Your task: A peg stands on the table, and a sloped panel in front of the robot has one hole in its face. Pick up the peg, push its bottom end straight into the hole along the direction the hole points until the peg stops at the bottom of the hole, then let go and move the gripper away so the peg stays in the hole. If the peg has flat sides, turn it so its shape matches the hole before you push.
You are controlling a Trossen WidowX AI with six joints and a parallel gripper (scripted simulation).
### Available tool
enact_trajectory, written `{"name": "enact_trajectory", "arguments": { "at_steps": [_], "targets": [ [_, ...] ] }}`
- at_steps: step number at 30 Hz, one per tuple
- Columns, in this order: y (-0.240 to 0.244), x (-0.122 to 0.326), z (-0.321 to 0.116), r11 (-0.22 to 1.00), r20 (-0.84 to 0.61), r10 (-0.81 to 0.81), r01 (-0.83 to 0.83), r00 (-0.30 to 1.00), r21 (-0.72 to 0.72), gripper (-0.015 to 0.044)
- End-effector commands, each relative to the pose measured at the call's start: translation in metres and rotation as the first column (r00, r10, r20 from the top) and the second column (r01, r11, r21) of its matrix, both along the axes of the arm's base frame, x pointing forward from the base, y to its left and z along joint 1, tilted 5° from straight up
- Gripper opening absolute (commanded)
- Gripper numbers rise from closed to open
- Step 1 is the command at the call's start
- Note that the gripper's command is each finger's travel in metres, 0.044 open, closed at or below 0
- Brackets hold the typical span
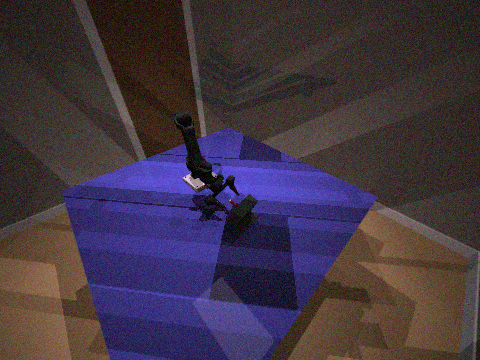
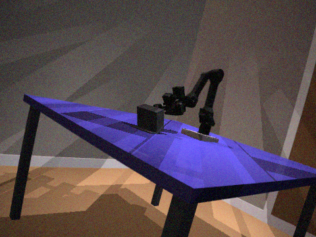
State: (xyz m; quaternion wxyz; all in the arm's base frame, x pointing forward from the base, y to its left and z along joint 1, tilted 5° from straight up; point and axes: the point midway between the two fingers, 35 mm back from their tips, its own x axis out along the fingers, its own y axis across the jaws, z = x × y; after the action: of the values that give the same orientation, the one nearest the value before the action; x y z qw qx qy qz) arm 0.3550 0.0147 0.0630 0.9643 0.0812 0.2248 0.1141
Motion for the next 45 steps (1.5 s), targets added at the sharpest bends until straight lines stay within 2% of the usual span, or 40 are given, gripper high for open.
{"name": "enact_trajectory", "arguments": {
  "at_steps": [1,45],
  "targets": [
    [-0.001,-0.004,0.0,1.0,-0.005,0.003,-0.003,1.0,-0.002,0.044],
    [-0.013,-0.03,0.02,1.0,-0.006,0.0,0.0,1.0,-0.002,0.044]
  ]
}}
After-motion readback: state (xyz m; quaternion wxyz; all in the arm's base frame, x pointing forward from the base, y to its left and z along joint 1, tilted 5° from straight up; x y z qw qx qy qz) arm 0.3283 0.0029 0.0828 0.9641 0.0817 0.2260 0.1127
